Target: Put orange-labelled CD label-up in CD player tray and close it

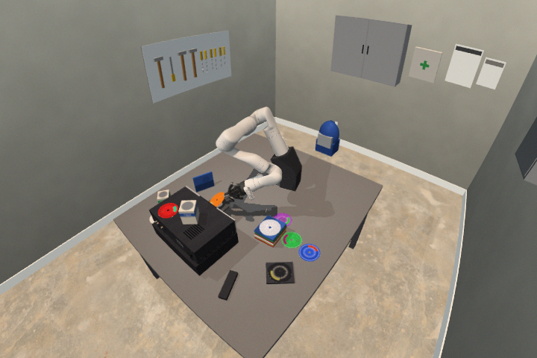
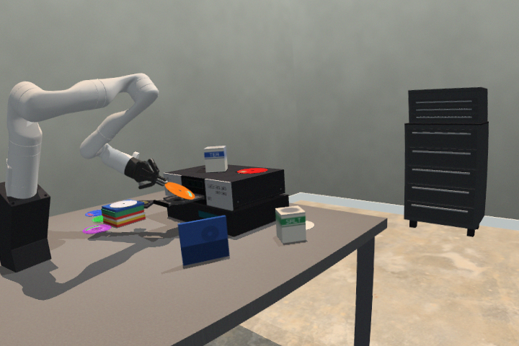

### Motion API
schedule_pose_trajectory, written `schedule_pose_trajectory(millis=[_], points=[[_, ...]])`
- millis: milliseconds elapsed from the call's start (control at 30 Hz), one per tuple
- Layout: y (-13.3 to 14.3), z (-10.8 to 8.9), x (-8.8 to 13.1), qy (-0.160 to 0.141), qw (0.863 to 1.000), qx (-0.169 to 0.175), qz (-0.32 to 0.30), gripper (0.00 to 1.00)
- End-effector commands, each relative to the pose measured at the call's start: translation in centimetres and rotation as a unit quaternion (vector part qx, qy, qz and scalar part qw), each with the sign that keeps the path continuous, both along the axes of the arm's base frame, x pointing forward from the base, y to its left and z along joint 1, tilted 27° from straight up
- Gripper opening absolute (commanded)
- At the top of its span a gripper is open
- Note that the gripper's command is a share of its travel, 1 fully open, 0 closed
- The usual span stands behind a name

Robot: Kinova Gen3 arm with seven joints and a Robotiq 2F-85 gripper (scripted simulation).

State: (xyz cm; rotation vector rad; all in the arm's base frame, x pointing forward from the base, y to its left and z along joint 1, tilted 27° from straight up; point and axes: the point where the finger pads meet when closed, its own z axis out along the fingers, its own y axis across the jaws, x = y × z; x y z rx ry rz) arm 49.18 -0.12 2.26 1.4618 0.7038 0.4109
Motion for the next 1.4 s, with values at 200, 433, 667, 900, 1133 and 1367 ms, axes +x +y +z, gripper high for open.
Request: schedule_pose_trajectory(millis=[200,433,667,900,1133,1367], points=[[0.06,0.07,0.03,-0.001,1.000,0.000,0.000,0.11],[0.06,0.07,0.03,-0.001,1.000,0.000,0.000,0.11],[0.06,0.07,0.03,-0.001,1.000,0.000,0.000,0.24],[0.06,0.07,0.03,-0.001,1.000,0.000,0.000,0.24],[0.06,0.07,0.03,-0.001,1.000,0.000,0.000,0.24],[0.06,0.07,0.03,-0.001,1.000,0.000,0.000,0.24]])
